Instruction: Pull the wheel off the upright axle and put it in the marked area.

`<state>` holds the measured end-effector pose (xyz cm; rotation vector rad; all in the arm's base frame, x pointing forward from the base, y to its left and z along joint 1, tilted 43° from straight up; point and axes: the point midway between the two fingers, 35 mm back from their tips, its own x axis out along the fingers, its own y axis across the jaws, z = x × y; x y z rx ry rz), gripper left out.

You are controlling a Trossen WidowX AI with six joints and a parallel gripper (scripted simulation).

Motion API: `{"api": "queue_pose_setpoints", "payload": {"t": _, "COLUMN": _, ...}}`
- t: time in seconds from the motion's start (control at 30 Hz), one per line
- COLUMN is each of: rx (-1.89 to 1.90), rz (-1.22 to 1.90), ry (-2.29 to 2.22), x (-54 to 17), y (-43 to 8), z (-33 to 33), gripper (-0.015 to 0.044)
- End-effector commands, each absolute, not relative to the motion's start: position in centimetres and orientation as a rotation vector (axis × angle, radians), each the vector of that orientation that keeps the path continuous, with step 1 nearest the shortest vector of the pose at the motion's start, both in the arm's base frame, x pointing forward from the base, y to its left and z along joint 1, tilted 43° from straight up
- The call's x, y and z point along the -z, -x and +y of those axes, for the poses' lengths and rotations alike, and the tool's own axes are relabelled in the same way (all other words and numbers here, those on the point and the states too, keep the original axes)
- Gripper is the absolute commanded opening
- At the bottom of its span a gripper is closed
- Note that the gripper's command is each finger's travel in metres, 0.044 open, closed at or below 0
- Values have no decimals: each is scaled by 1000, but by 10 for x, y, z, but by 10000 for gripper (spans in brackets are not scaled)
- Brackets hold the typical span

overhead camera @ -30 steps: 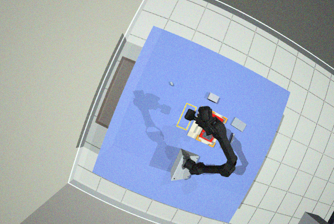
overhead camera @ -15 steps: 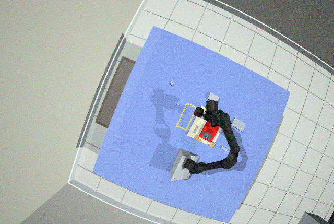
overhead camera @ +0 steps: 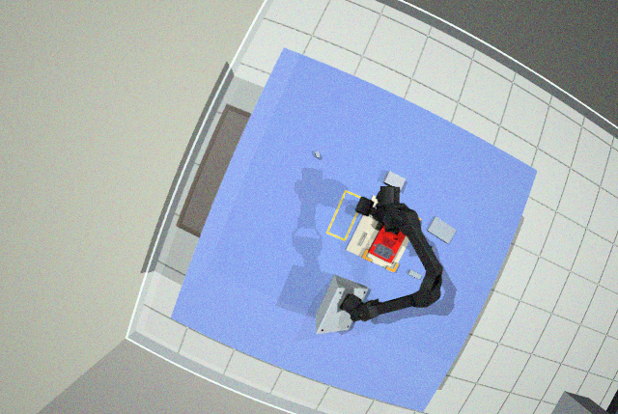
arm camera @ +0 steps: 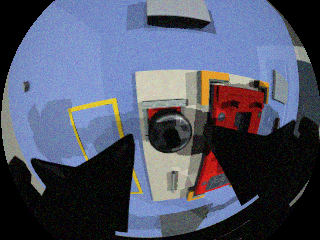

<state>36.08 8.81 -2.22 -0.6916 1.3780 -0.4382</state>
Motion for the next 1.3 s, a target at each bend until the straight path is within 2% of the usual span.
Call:
{"api": "queue_pose_setpoints", "payload": {"t": 0.0, "rx": 441, "rz": 1381, "ry": 702, "x": 34, "y": -360, "z": 75, "gripper": 300}}
{"api": "queue_pose_setpoints", "payload": {"t": 0.1, "rx": 441, "rz": 1381, "ry": 702, "x": 34, "y": -360, "z": 75, "gripper": 300}}
{"api": "queue_pose_setpoints", "payload": {"t": 0.23, "rx": 444, "rz": 1388, "ry": 695, "x": 32, "y": -359, "z": 77, "gripper": 195}}
{"api": "queue_pose_setpoints", "payload": {"t": 0.5, "rx": 444, "rz": 1388, "ry": 695, "x": 32, "y": -359, "z": 77, "gripper": 142}}
{"api": "queue_pose_setpoints", "payload": {"t": 0.67, "rx": 444, "rz": 1388, "ry": 695, "x": 31, "y": -359, "z": 77, "gripper": 10}}
{"api": "queue_pose_setpoints", "payload": {"t": 0.7, "rx": 444, "rz": 1388, "ry": 695, "x": 31, "y": -359, "z": 78, "gripper": 0}}
{"api": "queue_pose_setpoints", "payload": {"t": 1.27, "rx": 443, "rz": 1387, "ry": 696, "x": 27, "y": -358, "z": 82, "gripper": 0}}
